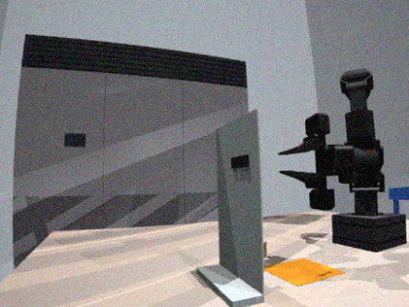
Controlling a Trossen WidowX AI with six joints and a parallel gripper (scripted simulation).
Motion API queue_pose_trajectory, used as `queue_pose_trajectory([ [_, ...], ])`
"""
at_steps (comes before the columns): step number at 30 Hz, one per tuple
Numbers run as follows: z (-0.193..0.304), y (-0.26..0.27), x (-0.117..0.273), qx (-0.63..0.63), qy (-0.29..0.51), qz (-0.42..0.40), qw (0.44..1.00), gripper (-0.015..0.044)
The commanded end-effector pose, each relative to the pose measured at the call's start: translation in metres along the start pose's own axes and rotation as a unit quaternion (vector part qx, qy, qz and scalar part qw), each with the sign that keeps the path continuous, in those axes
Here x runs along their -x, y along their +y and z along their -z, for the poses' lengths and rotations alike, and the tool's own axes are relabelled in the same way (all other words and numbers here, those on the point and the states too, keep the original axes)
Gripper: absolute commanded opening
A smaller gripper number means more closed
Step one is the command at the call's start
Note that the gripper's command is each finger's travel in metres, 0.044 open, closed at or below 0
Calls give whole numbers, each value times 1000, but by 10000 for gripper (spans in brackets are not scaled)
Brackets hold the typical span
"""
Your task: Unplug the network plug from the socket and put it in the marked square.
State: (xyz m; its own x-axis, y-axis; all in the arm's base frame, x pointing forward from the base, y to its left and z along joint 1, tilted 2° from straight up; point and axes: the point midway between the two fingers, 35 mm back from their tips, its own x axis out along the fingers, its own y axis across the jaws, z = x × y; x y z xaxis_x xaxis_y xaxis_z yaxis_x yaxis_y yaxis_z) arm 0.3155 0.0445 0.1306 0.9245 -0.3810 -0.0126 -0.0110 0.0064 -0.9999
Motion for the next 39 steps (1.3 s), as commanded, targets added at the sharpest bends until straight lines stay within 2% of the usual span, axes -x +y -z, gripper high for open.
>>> queue_pose_trajectory([
  [1, -3, 3, -16, 6, -1, -2, 1000, 156],
  [39, -18, 2, -71, 5, -1, 1, 1000, 156],
])
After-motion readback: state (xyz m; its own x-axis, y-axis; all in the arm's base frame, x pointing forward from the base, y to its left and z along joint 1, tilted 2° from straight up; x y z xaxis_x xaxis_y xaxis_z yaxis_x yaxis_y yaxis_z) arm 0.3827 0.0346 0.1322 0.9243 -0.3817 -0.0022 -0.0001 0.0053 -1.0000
